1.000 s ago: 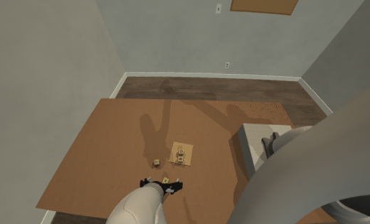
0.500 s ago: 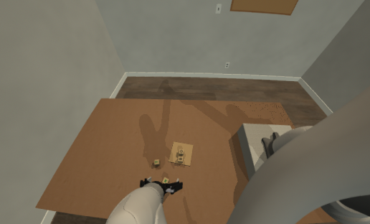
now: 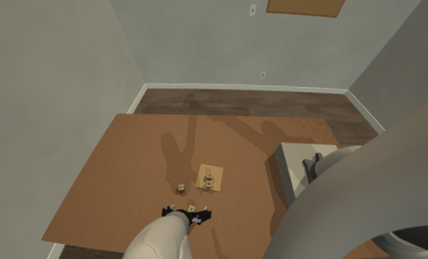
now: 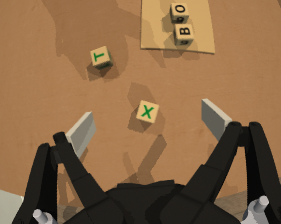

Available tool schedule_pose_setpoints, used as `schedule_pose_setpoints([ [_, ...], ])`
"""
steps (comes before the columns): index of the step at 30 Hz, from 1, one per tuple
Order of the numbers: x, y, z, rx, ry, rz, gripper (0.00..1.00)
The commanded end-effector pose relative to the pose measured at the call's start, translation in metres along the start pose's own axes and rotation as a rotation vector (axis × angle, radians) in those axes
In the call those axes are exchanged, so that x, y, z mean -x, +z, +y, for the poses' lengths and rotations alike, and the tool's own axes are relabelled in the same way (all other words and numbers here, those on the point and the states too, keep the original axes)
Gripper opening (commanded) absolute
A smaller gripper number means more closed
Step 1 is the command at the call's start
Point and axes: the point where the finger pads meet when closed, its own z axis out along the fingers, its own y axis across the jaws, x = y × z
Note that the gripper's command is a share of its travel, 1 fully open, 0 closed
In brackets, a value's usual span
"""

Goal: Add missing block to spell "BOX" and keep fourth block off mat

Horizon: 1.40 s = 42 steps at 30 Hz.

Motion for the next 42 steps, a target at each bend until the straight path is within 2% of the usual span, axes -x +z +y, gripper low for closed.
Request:
schedule_pose_setpoints([
  [1, -0.006, 0.001, -0.006, -0.007, 0.001, 0.003, 1.00],
  [4, -0.050, 0.017, -0.040, -0.007, 0.001, 0.003, 1.00],
  [9, -0.093, 0.032, -0.068, -0.007, 0.001, 0.004, 1.00],
  [42, -0.095, 0.033, -0.069, -0.007, 0.001, 0.004, 1.00],
])
